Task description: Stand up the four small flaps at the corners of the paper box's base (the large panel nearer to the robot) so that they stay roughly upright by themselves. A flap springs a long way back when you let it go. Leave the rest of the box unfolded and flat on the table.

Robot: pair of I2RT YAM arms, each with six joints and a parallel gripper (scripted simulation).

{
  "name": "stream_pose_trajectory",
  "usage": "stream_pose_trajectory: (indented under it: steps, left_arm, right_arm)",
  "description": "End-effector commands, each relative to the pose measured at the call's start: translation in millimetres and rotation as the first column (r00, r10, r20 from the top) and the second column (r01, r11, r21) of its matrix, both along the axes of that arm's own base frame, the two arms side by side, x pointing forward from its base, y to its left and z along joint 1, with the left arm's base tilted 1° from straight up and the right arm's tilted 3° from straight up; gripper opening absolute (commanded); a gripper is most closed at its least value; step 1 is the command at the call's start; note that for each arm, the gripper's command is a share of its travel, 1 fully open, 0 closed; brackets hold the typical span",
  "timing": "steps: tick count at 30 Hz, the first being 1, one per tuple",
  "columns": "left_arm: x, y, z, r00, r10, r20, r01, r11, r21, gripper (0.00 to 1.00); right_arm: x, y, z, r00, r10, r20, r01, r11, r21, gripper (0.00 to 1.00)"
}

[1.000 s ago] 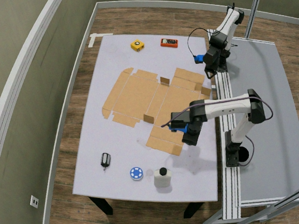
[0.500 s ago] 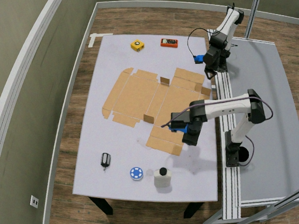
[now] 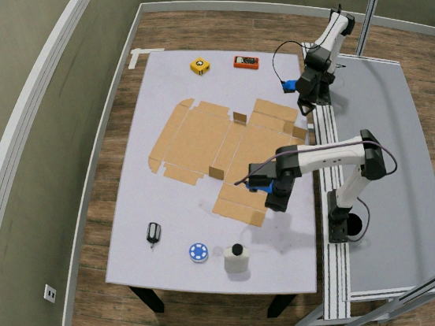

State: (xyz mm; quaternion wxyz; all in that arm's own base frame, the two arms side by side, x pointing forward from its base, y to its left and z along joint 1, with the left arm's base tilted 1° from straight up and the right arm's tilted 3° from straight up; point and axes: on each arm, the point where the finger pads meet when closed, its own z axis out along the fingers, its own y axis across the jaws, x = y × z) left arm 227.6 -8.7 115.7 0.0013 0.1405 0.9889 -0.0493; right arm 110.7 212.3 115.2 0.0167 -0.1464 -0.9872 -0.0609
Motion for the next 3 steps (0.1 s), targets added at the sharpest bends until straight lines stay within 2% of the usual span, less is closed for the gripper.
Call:
stream_pose_trajectory:
  steps: [1, 3]
  left_arm:
    - [1.6, -2.1, 4.0, 1.0, -0.01, 0.018, 0.01, 1.0, -0.003, 0.76]
    - [1.6, -2.1, 4.0, 1.0, -0.01, 0.018, 0.01, 1.0, -0.003, 0.76]
  right_arm:
    - [6.9, 10.9, 11.0, 1.0, -0.007, 0.028, 0.006, 0.999, 0.042, 0.76]
    - [6.9, 10.9, 11.0, 1.0, -0.007, 0.028, 0.006, 0.999, 0.042, 0.76]
